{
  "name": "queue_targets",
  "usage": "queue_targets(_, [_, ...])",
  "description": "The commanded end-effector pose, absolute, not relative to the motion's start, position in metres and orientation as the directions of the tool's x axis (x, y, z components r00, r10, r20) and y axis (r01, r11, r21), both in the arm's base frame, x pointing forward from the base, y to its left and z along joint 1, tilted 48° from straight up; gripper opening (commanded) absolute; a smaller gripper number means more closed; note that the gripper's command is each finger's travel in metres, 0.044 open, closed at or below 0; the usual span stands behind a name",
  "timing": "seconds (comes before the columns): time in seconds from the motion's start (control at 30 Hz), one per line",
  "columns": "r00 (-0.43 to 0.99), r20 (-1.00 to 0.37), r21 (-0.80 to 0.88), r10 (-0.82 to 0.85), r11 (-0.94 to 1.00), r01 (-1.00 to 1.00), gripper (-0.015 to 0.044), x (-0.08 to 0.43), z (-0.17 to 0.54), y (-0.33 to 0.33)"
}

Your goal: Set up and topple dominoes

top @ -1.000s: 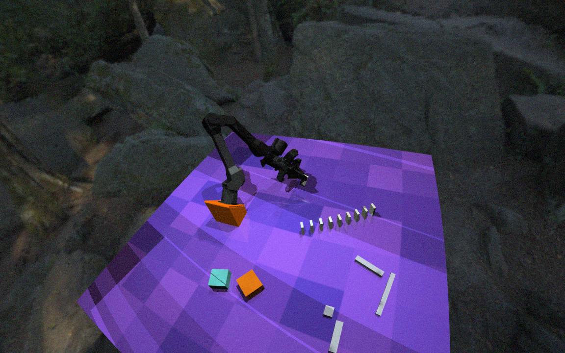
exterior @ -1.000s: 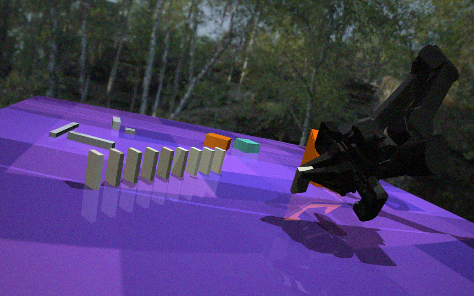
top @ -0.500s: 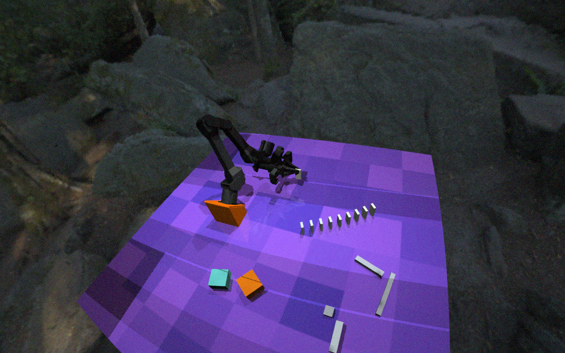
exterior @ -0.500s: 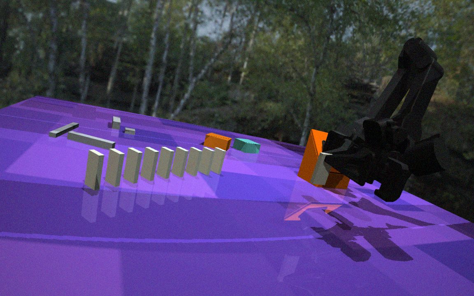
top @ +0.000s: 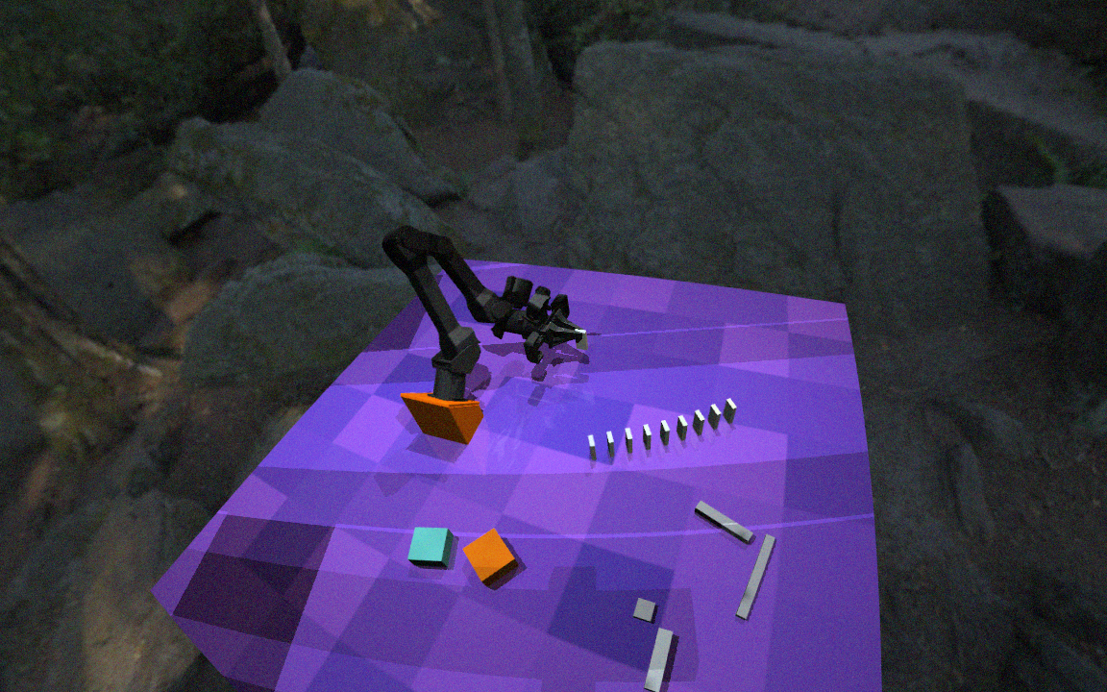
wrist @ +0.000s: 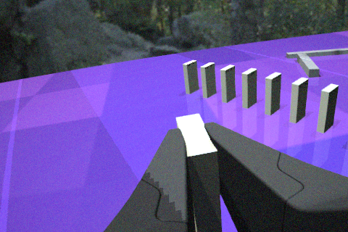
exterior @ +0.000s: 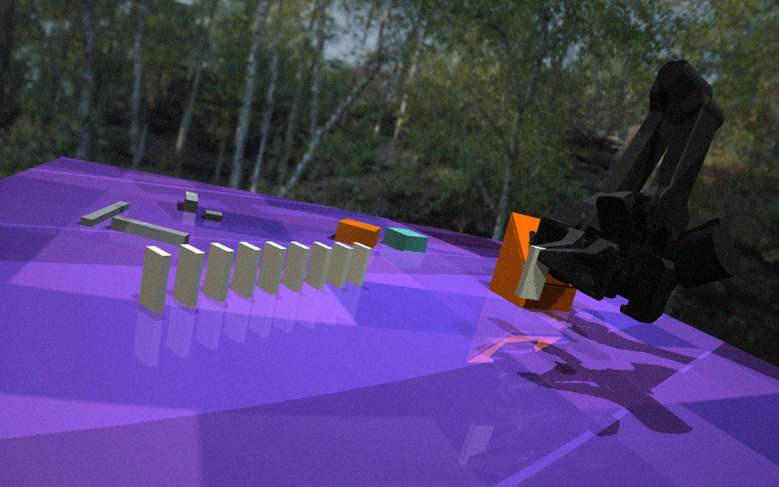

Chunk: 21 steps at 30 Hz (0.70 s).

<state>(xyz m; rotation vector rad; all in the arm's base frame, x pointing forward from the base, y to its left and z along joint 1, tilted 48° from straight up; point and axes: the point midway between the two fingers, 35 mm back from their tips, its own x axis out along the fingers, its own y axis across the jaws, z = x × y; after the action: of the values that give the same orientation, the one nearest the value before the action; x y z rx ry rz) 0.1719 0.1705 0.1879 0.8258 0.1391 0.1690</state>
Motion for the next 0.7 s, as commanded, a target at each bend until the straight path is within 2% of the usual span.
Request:
queue_targets(0.0, [0.978,-0.055,0.745,0.199,0.660,-0.092,0.0024,0.172,0.188,0.170])
queue_targets(0.67, [0.978,-0.057,0.744,0.201,0.662,-0.092,0.0024,0.171,0.174,0.191])
